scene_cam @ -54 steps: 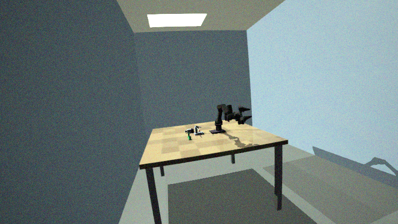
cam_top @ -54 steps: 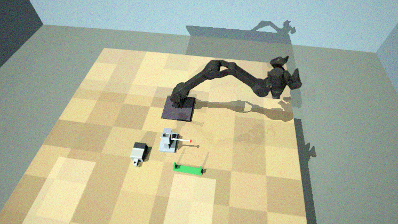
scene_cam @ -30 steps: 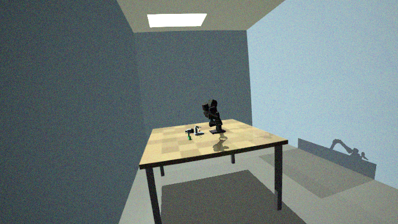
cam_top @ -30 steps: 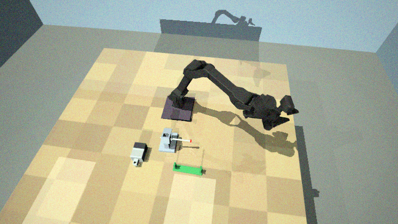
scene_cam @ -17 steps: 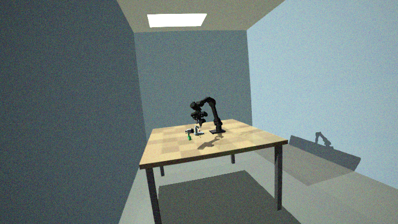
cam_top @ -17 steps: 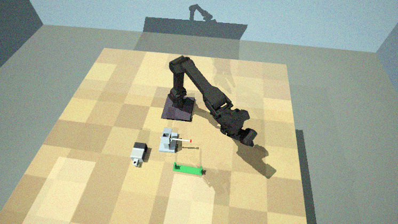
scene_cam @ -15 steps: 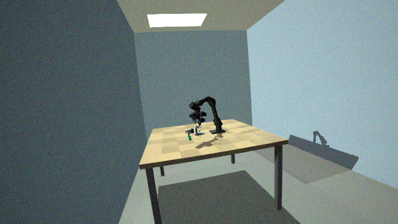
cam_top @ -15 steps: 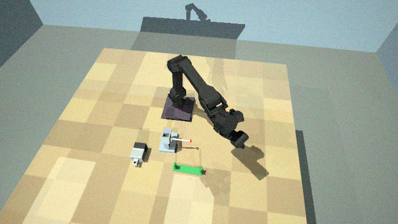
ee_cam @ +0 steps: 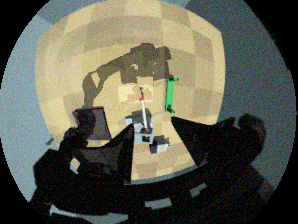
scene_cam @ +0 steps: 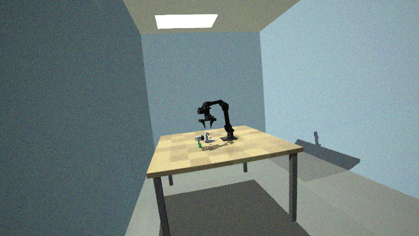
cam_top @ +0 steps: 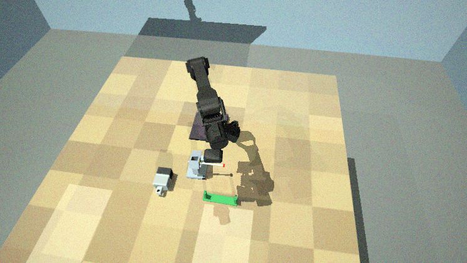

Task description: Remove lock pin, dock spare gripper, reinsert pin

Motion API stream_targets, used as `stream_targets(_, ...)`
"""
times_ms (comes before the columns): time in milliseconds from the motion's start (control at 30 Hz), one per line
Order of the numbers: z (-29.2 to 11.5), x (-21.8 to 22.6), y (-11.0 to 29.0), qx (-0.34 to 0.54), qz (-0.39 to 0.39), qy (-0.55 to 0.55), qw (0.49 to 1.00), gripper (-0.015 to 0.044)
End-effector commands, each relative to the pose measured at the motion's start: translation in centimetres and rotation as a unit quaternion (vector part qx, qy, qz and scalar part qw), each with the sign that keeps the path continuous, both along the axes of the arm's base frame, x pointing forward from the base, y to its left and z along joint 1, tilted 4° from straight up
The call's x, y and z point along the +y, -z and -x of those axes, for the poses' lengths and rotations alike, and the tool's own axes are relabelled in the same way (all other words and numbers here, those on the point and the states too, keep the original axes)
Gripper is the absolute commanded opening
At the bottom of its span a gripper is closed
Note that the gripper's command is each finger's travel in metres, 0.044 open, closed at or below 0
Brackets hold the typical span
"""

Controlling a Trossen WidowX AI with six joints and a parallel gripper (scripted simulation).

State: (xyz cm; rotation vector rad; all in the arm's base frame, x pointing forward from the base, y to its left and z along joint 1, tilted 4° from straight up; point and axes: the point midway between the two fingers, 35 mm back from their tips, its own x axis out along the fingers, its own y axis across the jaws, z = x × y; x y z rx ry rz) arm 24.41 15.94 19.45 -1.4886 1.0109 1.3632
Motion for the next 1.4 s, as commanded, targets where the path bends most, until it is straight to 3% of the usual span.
stream_targets(0, 0.6, -1.1, 0.1, 0.011, 0.02, 0.014, 1.0, 0.03)
stream_targets(200, 0.4, -1.0, 1.1, 0.011, 0.02, 0.014, 1.0, 0.03)
stream_targets(433, 0.2, -0.6, 6.8, 0.013, 0.018, 0.014, 1.0, 0.03)
stream_targets(1367, -0.1, -0.6, 11.0, 0.013, 0.018, 0.014, 1.0, 0.03)
